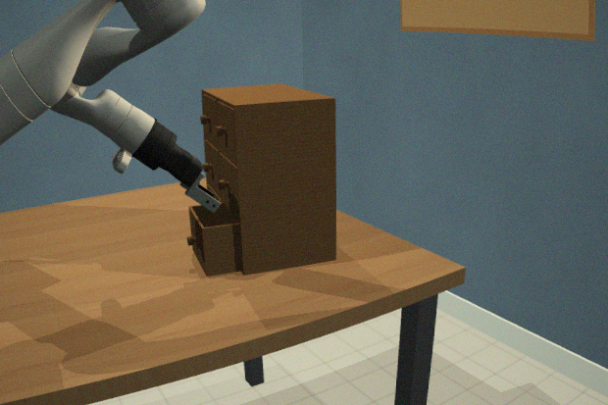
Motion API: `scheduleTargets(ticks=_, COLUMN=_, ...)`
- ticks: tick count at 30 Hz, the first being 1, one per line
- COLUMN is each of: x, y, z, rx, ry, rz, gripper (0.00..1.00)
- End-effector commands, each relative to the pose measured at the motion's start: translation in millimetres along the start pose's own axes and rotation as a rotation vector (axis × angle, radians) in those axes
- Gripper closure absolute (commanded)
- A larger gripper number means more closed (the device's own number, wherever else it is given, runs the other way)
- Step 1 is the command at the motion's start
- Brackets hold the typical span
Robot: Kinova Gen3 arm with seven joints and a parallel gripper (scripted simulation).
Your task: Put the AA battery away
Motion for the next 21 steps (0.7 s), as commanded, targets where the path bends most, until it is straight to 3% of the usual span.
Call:
scheduleTargets(ticks=1, x=-5.0, y=2.1, z=1.7, rx=-0.005, ry=-0.005, rz=-0.004, gripper=0.0)
scheduleTargets(ticks=21, x=-46.0, y=32.2, z=2.4, rx=-0.005, ry=-0.005, rz=-0.004, gripper=0.0)
Point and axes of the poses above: the point where the finger pads meet when closed, its own x axis out along the fingers, its own z axis across the jaws, y = z × x, the point moved 9 cm from there along -x, back along the fingers, and after that the axes turned 2 degrees about -x, right-handed, at the moved point
